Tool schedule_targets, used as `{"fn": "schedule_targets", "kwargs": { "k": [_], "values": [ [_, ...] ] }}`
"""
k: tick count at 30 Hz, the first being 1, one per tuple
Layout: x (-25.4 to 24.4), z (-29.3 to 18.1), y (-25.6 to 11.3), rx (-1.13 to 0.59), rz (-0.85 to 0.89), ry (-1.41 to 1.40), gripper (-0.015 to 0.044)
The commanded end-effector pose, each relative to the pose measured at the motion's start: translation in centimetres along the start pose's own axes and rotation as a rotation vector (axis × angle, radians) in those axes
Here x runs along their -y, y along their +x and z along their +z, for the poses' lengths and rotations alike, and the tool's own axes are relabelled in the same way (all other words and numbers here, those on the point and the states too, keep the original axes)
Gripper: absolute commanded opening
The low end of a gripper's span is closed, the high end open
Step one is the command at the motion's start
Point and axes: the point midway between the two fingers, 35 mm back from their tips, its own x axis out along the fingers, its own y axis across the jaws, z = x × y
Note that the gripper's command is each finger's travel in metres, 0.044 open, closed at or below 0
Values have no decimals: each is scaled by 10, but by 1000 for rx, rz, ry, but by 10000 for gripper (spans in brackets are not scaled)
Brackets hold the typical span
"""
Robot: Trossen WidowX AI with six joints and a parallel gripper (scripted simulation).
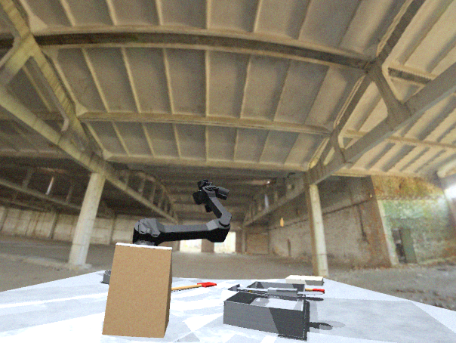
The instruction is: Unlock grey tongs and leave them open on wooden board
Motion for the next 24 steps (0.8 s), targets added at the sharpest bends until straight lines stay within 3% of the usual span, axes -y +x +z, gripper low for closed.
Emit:
{"fn": "schedule_targets", "kwargs": {
  "k": [1, 6, 18, 24],
  "values": [
    [2, 2, 1, 4, -6, -10, 374],
    [33, 40, 9, 60, -137, -176, 260],
    [126, 138, -11, 105, -569, -531, 260],
    [181, 184, -52, 22, -854, -736, 260]
  ]
}}
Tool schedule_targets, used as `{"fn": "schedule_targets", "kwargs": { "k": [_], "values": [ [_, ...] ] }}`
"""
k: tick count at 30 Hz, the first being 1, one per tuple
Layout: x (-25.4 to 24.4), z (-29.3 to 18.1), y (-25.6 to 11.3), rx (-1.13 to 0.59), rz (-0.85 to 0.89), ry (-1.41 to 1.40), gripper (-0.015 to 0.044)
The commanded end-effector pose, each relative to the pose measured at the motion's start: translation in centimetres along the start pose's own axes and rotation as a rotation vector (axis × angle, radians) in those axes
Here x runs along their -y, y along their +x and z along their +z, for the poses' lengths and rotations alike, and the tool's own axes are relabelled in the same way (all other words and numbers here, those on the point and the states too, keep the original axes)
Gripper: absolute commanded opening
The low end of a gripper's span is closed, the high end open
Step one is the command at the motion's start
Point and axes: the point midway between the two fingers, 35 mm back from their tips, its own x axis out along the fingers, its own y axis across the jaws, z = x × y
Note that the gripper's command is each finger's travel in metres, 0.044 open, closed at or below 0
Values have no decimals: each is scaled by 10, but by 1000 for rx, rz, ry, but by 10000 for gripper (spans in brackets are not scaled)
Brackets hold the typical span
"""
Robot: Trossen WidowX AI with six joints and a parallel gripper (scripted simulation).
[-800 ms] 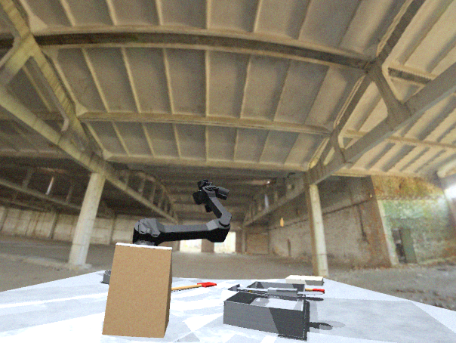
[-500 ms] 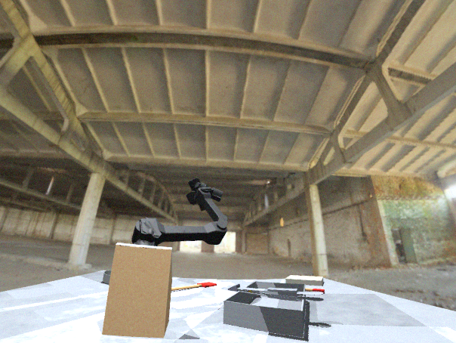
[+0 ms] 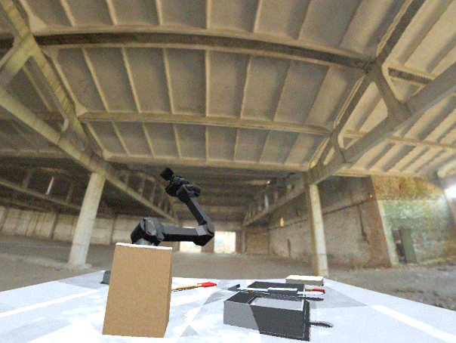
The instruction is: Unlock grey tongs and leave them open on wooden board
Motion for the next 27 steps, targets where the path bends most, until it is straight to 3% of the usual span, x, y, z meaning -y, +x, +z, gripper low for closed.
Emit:
{"fn": "schedule_targets", "kwargs": {
  "k": [1, 11, 17, 22, 27],
  "values": [
    [57, -4, 5, -73, -158, -149, 260],
    [173, -36, -27, -398, -448, -392, 260],
    [205, -55, -49, -536, -522, -422, 260],
    [248, -83, -93, -783, -593, -526, 260],
    [256, -91, -107, -848, -602, -537, 260]
  ]
}}
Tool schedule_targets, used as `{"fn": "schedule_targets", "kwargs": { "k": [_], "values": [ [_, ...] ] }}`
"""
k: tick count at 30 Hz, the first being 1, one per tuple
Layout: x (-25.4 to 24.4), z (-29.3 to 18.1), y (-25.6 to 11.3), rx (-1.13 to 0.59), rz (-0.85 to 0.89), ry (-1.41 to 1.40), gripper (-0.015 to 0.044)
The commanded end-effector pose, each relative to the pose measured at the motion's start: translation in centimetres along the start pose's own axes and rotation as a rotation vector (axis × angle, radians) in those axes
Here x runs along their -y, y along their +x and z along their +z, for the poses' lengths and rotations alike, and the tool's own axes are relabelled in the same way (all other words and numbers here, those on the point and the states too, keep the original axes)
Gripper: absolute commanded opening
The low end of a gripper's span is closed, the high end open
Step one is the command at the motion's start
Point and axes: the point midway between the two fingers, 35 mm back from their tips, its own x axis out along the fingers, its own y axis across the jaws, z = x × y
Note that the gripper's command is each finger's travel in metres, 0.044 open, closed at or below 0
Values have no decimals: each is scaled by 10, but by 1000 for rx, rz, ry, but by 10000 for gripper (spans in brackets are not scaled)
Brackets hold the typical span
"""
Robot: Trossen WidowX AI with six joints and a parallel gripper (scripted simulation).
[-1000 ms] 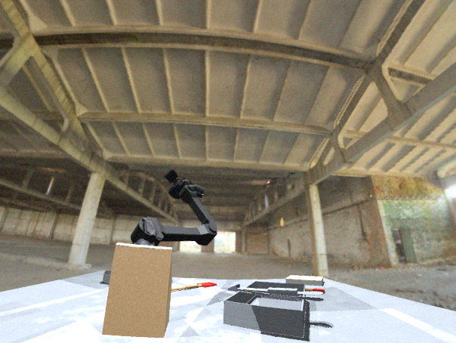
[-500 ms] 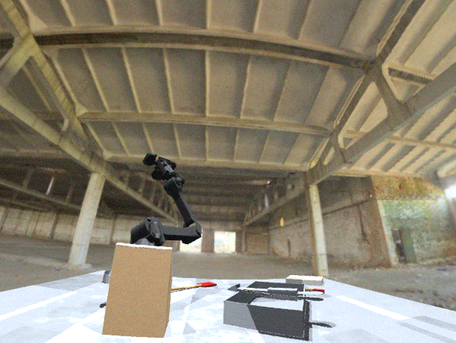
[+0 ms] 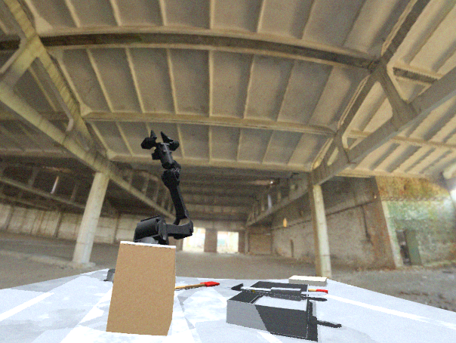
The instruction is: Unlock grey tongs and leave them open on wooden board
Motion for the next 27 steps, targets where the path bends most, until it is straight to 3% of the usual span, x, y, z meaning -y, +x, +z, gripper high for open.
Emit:
{"fn": "schedule_targets", "kwargs": {
  "k": [1, 6, 10, 16, 22, 27],
  "values": [
    [4, -22, 3, -81, 4, -61, 260],
    [6, -54, 3, -187, 27, -114, 260],
    [17, -109, 1, -370, 67, -257, 260],
    [26, -187, -23, -632, 176, -433, 260],
    [25, -219, -39, -733, 257, -497, 260],
    [25, -281, -79, -931, 428, -599, 260]
  ]
}}
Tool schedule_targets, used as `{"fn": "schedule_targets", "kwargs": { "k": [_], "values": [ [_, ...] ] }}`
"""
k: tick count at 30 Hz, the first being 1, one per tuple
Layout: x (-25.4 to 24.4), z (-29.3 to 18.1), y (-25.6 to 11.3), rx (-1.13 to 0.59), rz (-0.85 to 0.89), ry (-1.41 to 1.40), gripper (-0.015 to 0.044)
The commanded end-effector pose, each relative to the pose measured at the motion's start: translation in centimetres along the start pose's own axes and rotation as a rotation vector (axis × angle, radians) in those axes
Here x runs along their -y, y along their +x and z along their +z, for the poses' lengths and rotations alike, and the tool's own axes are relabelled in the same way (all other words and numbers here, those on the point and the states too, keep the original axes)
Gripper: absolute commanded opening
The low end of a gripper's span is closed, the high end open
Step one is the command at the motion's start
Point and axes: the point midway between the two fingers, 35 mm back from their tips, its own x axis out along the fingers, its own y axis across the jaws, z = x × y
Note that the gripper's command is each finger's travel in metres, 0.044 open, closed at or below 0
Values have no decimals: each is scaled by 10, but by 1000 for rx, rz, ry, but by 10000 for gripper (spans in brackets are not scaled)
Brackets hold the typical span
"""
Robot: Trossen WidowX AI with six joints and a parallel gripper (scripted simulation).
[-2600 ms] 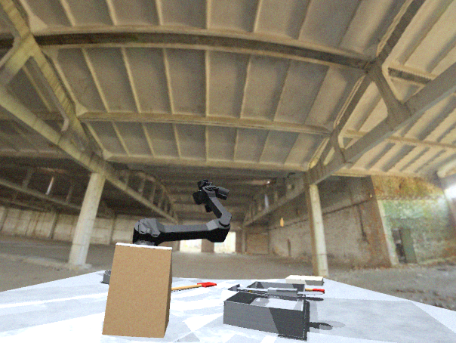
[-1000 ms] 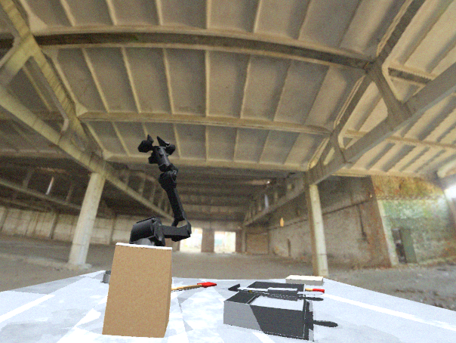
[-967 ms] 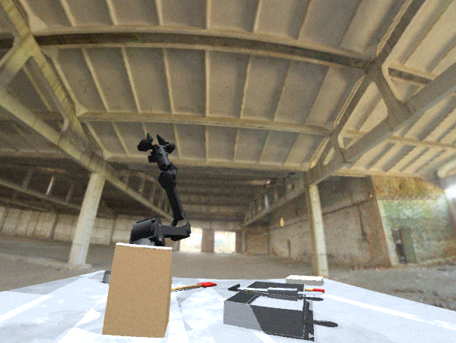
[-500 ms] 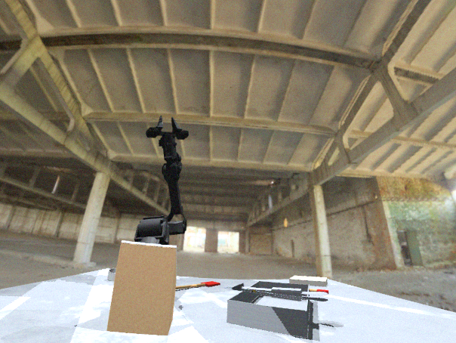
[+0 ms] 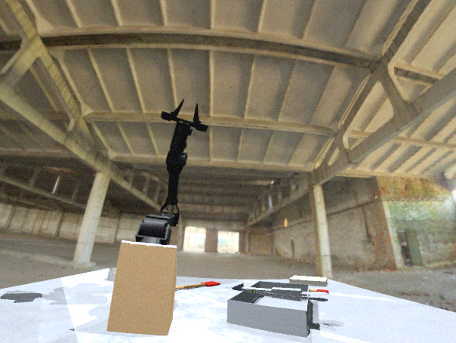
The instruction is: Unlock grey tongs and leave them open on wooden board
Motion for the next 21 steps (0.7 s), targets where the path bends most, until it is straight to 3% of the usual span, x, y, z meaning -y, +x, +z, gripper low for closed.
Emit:
{"fn": "schedule_targets", "kwargs": {
  "k": [1, 11, 21],
  "values": [
    [-27, -46, 14, -128, 123, -107, 260],
    [-134, -181, 4, -348, 692, -573, 260],
    [-229, -293, -83, -294, 1374, -893, 260]
  ]
}}
